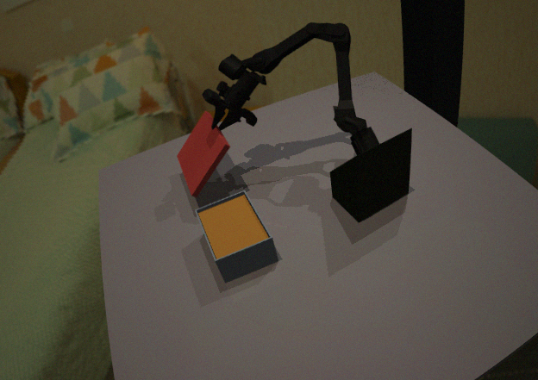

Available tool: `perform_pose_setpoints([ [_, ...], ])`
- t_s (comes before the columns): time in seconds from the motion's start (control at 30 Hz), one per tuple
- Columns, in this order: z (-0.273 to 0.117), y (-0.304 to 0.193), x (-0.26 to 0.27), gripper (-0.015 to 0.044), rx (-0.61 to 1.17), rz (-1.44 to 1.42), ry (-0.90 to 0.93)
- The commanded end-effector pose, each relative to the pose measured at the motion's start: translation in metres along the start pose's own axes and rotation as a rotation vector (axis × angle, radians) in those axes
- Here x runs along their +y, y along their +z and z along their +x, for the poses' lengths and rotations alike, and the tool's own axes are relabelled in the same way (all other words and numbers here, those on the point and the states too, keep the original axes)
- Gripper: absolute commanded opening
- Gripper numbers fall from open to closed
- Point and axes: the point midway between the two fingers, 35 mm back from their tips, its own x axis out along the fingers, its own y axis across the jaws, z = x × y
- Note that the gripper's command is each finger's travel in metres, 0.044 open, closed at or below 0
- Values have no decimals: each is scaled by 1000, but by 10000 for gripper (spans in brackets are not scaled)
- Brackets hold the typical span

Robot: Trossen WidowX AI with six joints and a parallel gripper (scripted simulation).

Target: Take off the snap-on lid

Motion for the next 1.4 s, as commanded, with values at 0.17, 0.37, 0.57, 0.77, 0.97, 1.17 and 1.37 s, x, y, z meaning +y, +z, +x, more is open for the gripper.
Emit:
perform_pose_setpoints([
  [0.17,5,-2,-3,0,7,-7,13],
  [0.37,8,-2,-7,0,6,-7,13],
  [0.57,11,-2,-10,0,6,-7,13],
  [0.77,14,-2,-14,0,6,-8,13],
  [0.97,17,-2,-18,0,6,-8,13],
  [1.17,20,-2,-21,0,6,-8,13],
  [1.37,23,-2,-25,0,5,-9,13],
])
